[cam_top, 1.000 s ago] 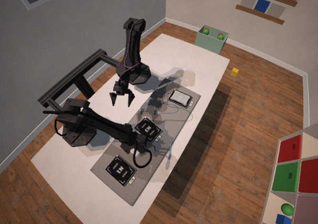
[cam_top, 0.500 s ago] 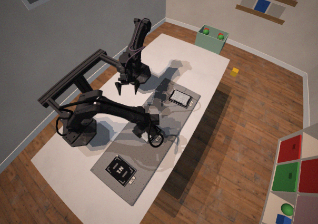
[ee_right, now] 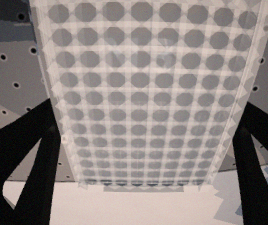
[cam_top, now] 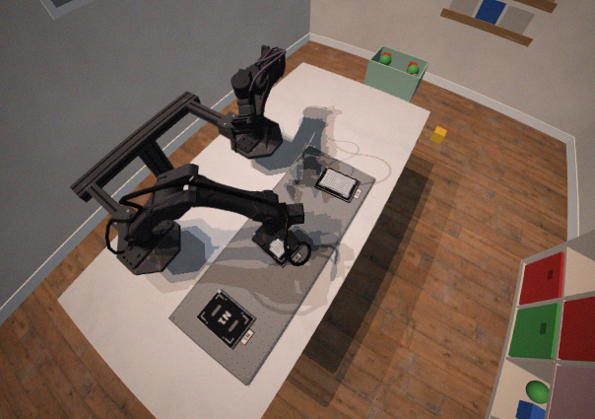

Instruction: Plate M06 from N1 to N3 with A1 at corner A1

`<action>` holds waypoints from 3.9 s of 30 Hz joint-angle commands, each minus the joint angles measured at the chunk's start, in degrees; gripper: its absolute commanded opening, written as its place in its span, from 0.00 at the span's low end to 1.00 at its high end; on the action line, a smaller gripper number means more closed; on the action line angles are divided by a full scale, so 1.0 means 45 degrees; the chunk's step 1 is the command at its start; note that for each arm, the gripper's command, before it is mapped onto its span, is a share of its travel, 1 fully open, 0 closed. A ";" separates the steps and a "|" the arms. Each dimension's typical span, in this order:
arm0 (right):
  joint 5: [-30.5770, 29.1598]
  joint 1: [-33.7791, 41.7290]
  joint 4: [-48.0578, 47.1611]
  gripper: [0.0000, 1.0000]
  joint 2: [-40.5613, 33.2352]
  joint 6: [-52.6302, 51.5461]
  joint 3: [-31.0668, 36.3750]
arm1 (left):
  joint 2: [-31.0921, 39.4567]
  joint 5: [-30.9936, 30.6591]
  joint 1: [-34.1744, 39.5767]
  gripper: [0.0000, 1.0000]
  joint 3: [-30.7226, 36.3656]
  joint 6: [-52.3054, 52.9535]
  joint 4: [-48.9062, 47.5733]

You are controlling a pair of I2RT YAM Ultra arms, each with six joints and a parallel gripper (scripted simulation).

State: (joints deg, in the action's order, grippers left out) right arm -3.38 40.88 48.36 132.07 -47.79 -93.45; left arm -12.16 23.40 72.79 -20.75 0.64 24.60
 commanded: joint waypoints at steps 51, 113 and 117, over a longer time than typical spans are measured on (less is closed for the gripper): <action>-0.0161 0.0018 -0.1136 0.82 0.0273 -0.0026 0.0031 | 0.1008 0.1255 0.1238 1.00 -0.0939 -0.0785 0.2930; -0.0176 0.0044 -0.0197 0.82 0.0907 -0.0124 -0.0945 | 0.1008 0.1255 0.1238 1.00 -0.0939 -0.0785 0.2930; -0.0176 0.0044 -0.0197 0.82 0.0907 -0.0124 -0.0945 | 0.1008 0.1255 0.1238 1.00 -0.0939 -0.0785 0.2930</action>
State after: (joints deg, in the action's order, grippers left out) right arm -4.08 40.86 45.60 137.64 -48.23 -96.25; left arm -8.54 28.29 77.82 -23.27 -2.48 37.15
